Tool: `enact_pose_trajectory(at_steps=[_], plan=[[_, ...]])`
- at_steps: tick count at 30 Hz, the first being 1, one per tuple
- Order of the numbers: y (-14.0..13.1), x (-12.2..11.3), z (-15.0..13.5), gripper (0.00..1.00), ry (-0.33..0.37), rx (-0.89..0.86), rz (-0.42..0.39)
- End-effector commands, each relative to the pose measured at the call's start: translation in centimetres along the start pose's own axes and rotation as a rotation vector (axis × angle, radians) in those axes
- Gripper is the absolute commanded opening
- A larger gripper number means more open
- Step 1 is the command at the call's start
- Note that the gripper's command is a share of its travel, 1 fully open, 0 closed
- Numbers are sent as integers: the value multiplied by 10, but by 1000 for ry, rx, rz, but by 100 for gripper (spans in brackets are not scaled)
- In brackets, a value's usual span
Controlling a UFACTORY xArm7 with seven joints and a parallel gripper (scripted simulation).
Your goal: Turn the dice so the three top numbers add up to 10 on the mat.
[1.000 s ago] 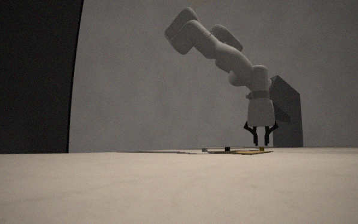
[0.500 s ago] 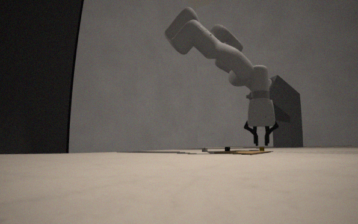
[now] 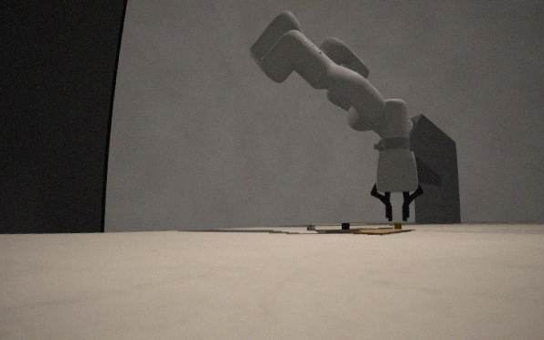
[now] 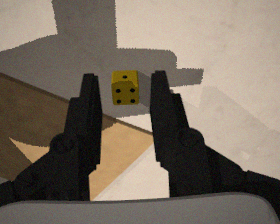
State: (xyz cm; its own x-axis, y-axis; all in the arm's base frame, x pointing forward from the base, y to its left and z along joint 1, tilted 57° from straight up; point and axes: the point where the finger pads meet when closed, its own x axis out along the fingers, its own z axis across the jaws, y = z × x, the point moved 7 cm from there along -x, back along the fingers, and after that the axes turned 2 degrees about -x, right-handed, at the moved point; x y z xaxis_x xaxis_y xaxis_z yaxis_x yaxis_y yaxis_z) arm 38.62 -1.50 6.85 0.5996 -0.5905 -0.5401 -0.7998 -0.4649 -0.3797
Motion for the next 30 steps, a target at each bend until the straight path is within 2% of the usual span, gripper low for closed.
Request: enact_pose_trajectory(at_steps=[1, 30], plan=[[0, -1, 1, 31, -2, -1, -2], [-1, 7, 1, 31, -2, -1, -2]])
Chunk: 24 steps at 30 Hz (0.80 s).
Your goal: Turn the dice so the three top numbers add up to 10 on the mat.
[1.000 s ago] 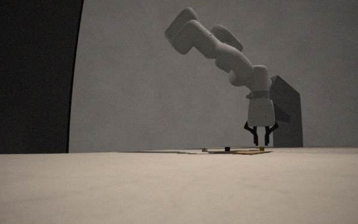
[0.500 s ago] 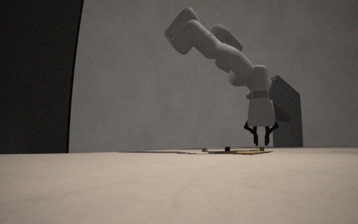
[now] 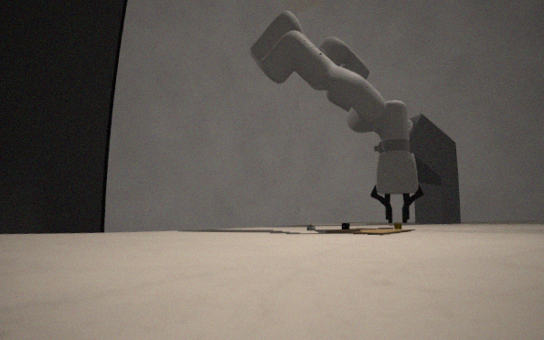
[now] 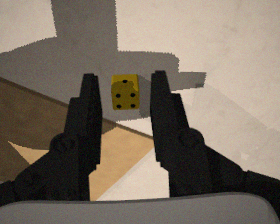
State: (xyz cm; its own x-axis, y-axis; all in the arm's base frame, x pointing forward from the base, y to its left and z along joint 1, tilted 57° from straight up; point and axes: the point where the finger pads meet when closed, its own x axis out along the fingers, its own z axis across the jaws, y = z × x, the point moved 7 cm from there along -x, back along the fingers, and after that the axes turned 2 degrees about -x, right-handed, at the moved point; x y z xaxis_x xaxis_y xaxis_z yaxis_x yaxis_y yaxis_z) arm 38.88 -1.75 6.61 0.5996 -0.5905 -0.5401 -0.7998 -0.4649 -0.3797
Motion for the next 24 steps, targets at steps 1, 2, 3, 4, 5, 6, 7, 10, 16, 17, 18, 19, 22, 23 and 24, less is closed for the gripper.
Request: enact_pose_trajectory(at_steps=[1, 2, 3, 4, 5, 6, 7, 10, 16, 17, 18, 19, 22, 23, 24], plan=[[0, 3, 1, 31, -2, -1, -2], [0, 5, 1, 31, -2, -1, -2], [-1, 6, 1, 31, -2, -1, -2], [-1, 7, 1, 31, -2, -1, -2], [-1, 8, 1, 31, -2, -1, -2], [-1, 9, 1, 31, -2, -1, -2], [-1, 10, 1, 31, -2, -1, -2], [-1, 11, 1, 31, -2, -1, -2], [-1, 14, 1, 31, -2, -1, -2], [-1, 14, 1, 31, -2, -1, -2], [-1, 14, 1, 31, -2, -1, -2], [-1, 14, 1, 31, -2, -1, -2], [-1, 14, 1, 31, -2, -1, -2], [-1, 14, 1, 31, -2, -1, -2], [-1, 14, 1, 31, -2, -1, -2]])
